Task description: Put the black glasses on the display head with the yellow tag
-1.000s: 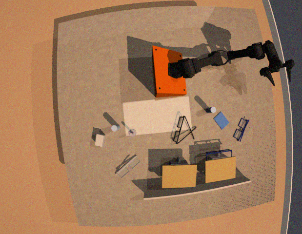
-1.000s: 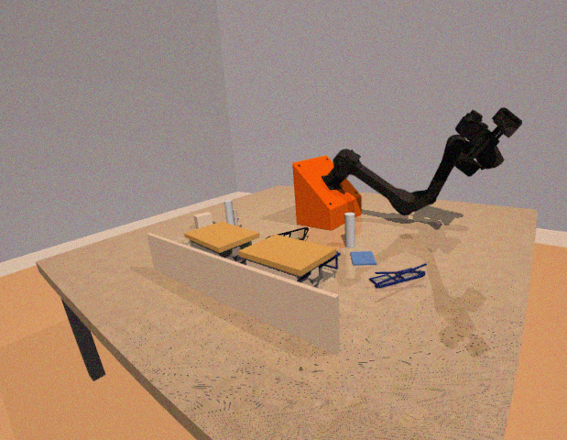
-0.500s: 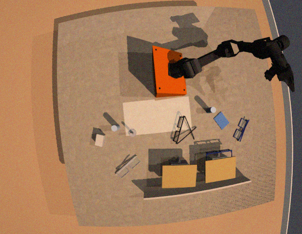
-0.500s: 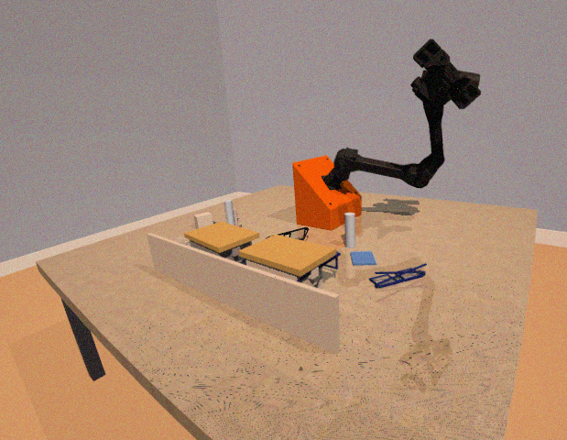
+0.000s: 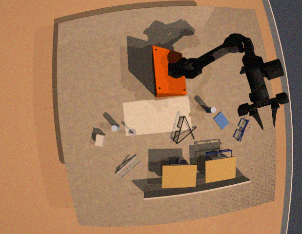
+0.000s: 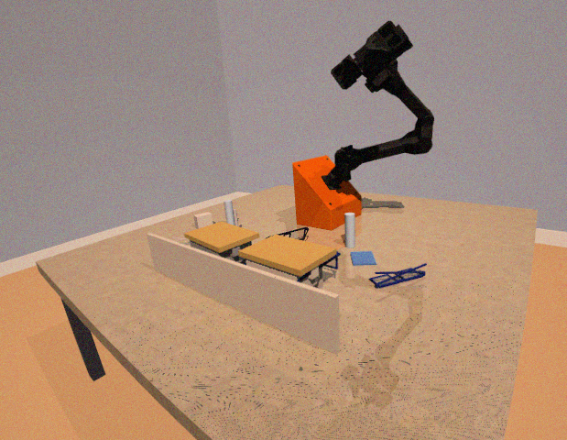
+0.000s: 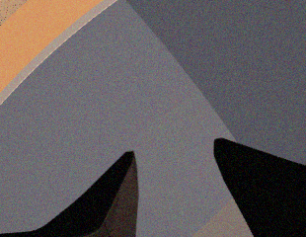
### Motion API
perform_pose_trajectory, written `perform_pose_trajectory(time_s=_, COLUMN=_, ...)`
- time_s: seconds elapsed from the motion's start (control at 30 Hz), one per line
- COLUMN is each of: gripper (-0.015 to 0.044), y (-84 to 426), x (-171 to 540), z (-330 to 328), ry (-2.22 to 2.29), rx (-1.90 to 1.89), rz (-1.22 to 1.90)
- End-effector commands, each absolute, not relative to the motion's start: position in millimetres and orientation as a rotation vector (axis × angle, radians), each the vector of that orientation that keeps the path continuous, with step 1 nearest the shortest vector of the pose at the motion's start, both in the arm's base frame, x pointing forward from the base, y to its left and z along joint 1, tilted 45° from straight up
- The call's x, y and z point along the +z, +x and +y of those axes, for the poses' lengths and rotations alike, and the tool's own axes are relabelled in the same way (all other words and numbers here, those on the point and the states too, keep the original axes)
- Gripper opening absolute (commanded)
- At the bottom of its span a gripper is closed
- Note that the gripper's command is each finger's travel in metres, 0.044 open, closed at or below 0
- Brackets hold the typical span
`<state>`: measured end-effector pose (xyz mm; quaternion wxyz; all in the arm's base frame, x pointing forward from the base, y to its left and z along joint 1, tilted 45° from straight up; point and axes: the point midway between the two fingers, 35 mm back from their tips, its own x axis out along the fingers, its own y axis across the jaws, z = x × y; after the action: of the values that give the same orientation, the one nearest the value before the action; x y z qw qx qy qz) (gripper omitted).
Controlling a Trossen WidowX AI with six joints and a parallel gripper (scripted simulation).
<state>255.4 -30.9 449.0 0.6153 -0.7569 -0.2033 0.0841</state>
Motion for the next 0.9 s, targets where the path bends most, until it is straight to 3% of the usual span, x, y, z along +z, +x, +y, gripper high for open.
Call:
perform_pose_trajectory(time_s=0.0, gripper=0.0200, y=283.6, x=412.9, z=-38.7, ry=-1.471, rx=0.319, rz=-0.362)
perform_pose_trajectory(time_s=0.2, gripper=0.0200, y=333.0, x=318.9, z=-35.1, ry=-0.871, rx=0.558, rz=-0.057)
perform_pose_trajectory(time_s=0.4, gripper=0.0200, y=350.5, x=216.8, z=-2.4, ry=-0.352, rx=0.734, rz=0.318)
perform_pose_trajectory(time_s=0.63, gripper=0.0200, y=328.2, x=110.9, z=42.4, ry=0.171, rx=0.785, rz=0.841)
perform_pose_trajectory(time_s=0.87, gripper=0.0200, y=264.0, x=16.2, z=77.5, ry=0.662, rx=0.562, rz=1.523)
